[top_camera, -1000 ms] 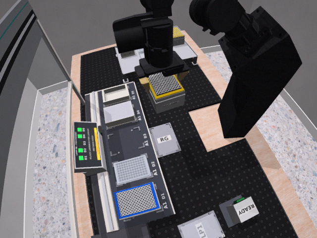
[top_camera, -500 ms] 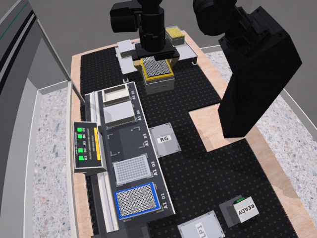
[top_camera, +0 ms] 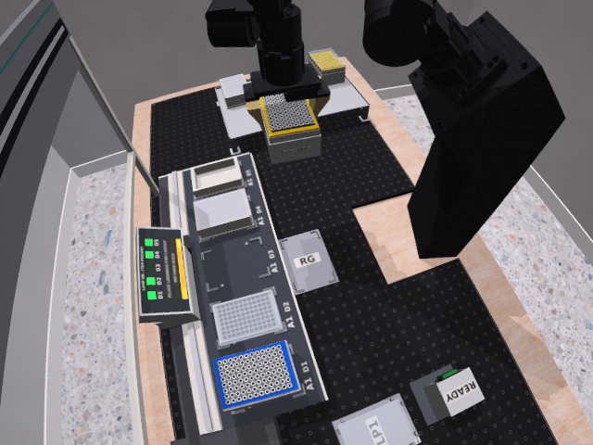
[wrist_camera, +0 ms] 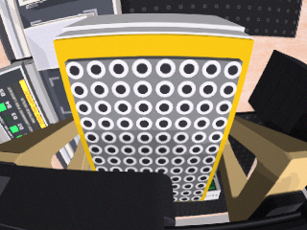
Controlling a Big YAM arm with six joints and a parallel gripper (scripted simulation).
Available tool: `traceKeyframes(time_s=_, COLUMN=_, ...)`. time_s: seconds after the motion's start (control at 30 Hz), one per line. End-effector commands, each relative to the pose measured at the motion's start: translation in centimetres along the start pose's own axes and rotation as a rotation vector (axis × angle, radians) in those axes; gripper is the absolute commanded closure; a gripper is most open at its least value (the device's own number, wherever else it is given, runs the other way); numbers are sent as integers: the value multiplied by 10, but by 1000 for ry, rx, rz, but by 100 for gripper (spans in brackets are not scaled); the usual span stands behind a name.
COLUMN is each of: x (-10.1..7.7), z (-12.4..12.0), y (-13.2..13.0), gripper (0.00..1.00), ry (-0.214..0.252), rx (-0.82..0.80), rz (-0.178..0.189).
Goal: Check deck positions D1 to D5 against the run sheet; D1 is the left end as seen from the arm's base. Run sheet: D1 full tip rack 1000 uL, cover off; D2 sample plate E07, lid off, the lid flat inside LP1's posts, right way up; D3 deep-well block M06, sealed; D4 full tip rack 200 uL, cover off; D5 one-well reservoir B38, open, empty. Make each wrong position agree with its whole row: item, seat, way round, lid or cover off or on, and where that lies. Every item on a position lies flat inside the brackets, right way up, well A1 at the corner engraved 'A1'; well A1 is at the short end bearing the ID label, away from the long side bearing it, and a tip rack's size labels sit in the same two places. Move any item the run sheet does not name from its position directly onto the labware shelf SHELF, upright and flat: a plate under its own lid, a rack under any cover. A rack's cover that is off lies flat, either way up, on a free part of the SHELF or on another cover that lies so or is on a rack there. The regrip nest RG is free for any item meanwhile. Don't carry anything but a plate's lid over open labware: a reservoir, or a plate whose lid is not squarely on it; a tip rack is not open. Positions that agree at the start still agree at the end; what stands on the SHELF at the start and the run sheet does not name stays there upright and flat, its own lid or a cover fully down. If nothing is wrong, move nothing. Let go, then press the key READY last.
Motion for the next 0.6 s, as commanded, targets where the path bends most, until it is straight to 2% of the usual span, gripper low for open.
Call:
traceKeyframes(time_s=0.0, x=-3, z=29, y=16, gripper=100, ry=-39, rx=-39, rz=26)
traceKeyframes(time_s=0.3, x=-3, z=65, y=11, gripper=100, ry=-41, rx=-42, rz=21)
traceKeyframes(time_s=0.4, x=-3, z=65, y=11, gripper=100, ry=-41, rx=-42, rz=21)
traceKeyframes(time_s=0.47, x=1, z=57, y=8, gripper=100, ry=-16, rx=-52, rz=19)
traceKeyframes(time_s=0.5, x=-1, z=57, y=9, gripper=100, ry=-23, rx=-57, rz=26)
traceKeyframes(time_s=0.57, x=-3, z=76, y=10, gripper=100, ry=-41, rx=-56, rz=19)
Point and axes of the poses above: the point where the finger pads meet when closed, its own x axis out along the fingers, its own y axis across the jaws, z = x × y, the point moved 9 cm from there along -x, back along the fingers, and after that the axes turned 8 degrees about -x, right-handed, at the moved point
